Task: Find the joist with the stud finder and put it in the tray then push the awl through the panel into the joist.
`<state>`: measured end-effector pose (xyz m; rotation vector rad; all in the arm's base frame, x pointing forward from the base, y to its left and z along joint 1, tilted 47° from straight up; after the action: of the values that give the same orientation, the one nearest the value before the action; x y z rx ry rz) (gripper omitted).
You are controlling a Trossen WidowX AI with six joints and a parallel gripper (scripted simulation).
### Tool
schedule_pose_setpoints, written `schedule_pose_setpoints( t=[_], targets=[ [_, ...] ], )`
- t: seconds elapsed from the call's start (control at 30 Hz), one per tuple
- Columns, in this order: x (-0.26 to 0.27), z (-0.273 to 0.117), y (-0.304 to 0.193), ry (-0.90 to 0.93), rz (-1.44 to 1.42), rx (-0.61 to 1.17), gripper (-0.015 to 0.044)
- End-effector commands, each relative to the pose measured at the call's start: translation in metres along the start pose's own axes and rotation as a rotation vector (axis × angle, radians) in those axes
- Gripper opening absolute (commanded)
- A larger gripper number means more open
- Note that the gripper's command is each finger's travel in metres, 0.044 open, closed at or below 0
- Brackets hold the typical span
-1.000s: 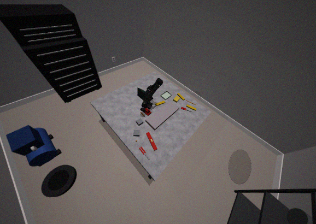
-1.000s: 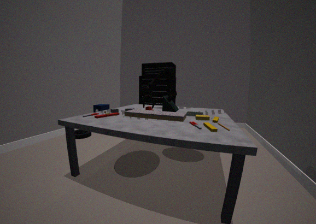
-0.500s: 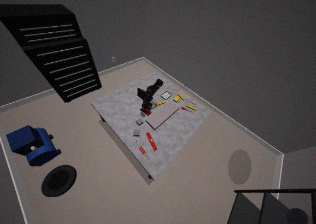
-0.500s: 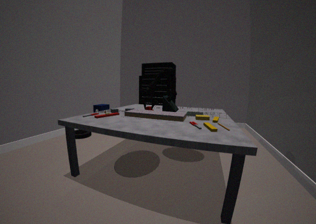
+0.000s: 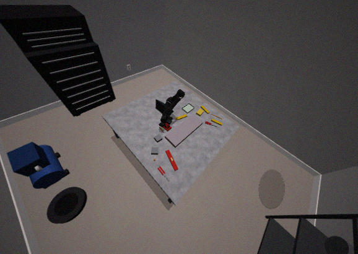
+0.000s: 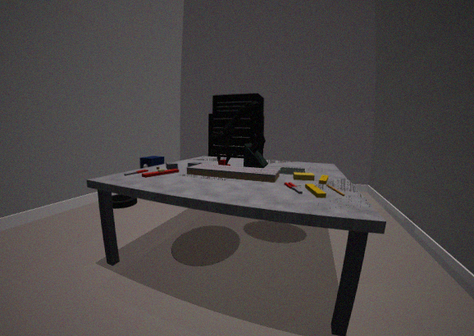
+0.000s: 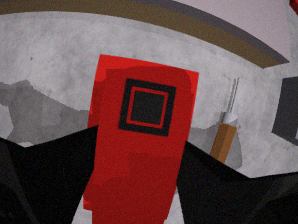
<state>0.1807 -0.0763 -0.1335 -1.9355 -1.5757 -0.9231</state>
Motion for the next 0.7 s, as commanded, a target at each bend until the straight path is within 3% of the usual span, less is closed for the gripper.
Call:
schedule_pose_setpoints(
  t=[0.0,0.2,0.4,0.67],
  targets=[
    [0.0,0.001,-0.001,0.005,0.005,0.0,0.0202],
    [0.0,0.001,-0.001,0.005,0.005,0.0,0.0162],
    [-0.001,-0.017,0.007,0.002,0.005,-0.001,0.0004],
    [0.001,-0.067,0.022,-0.001,0.006,0.0,0.0]
  ],
)
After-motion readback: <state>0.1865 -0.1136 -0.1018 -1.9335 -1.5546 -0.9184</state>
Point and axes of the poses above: the point midway between the two fingers, 35 mm back from their tips, its own z axis out along the fingers, its own x axis across the jaws, y = z × x, the point moved 4 cm from there along -z, back along the fingers, and after that the axes turned 14 degrees about z, right-handed, at the moved point
